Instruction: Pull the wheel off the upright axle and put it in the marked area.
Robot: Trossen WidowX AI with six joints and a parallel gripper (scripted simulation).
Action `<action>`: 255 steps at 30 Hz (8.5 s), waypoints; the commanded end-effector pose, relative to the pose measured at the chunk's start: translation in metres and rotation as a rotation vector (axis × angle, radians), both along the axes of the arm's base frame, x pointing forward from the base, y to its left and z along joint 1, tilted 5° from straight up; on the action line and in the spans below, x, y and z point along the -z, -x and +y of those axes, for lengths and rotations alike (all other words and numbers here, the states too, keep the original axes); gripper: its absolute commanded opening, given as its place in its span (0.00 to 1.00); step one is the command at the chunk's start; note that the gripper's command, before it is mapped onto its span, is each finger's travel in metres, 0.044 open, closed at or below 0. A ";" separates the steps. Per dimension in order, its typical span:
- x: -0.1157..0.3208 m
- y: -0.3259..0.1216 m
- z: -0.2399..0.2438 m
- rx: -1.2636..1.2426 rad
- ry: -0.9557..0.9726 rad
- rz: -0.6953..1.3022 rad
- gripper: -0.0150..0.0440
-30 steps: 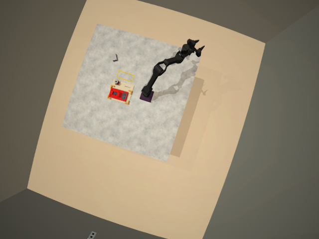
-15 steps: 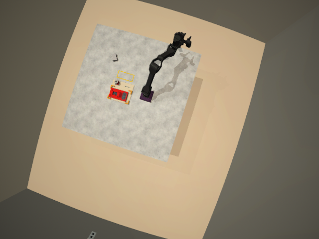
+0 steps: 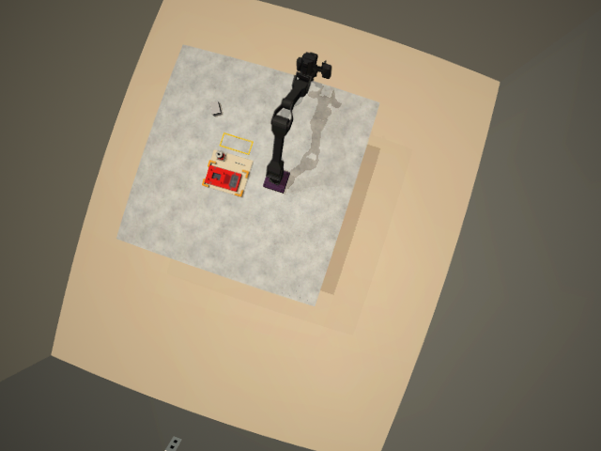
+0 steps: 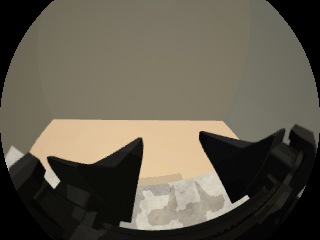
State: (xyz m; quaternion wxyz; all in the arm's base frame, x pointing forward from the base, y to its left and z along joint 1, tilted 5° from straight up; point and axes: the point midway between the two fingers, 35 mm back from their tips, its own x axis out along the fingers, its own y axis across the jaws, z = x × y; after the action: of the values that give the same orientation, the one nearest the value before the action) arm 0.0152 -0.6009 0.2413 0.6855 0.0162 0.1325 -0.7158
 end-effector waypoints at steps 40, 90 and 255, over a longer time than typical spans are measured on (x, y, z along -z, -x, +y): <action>0.102 -0.394 0.390 -0.959 -0.794 0.425 0.76; 0.178 -0.346 0.611 -1.260 -1.022 0.987 0.76; 0.102 -0.317 0.546 -1.256 -1.020 0.994 0.25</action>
State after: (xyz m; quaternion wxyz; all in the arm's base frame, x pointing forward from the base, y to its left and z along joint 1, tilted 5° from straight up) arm 0.3398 -0.0426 0.1406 0.7230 -0.0676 0.6875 0.0000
